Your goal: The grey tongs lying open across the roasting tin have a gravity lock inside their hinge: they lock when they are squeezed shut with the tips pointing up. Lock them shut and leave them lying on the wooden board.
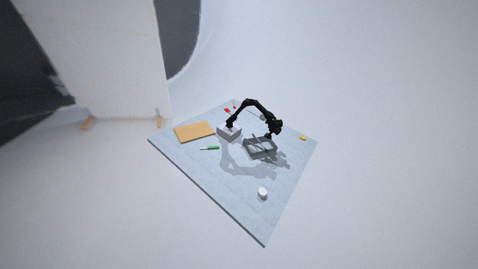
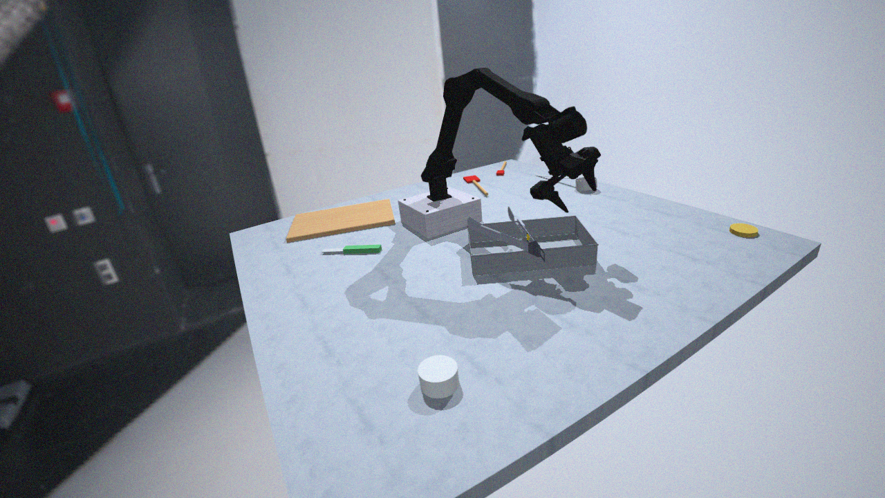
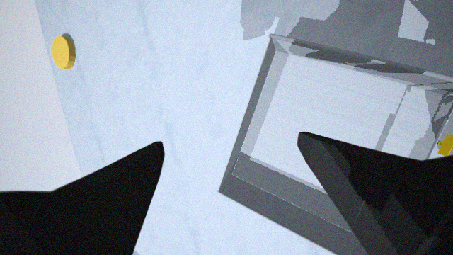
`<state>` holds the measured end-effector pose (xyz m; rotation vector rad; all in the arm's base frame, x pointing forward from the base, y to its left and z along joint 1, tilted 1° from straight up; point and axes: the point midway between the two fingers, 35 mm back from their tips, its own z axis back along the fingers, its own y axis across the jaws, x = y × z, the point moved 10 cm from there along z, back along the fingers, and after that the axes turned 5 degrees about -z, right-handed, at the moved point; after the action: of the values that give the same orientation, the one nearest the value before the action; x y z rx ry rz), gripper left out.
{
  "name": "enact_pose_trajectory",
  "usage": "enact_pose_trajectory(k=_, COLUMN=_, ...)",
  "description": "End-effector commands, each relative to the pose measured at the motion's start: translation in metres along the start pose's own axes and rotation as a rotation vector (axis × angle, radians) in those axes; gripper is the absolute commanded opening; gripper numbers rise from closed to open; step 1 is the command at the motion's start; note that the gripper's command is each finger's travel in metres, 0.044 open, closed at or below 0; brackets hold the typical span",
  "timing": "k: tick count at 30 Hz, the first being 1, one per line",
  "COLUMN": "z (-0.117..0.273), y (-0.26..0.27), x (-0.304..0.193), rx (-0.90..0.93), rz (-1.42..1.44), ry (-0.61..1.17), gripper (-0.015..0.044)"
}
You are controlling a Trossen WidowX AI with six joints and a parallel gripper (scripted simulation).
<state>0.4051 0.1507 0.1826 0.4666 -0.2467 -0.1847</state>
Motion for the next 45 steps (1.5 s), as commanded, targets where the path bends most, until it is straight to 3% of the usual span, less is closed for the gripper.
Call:
enact_pose_trajectory(k=1, z=0.021, y=-0.049, x=0.015, rx=-0.245, rz=0.014, ry=0.062, gripper=0.0440)
enact_pose_trajectory(k=8, z=0.055, y=-0.096, x=0.022, rx=-0.469, rz=0.047, ry=0.196, gripper=0.0440)
enact_pose_trajectory(k=27, z=0.055, y=-0.095, x=0.015, rx=-0.474, rz=0.048, ry=0.201, gripper=0.0440)
enact_pose_trajectory(k=45, z=0.030, y=-0.107, x=0.013, rx=-0.474, rz=0.048, ry=0.201, gripper=0.0440)
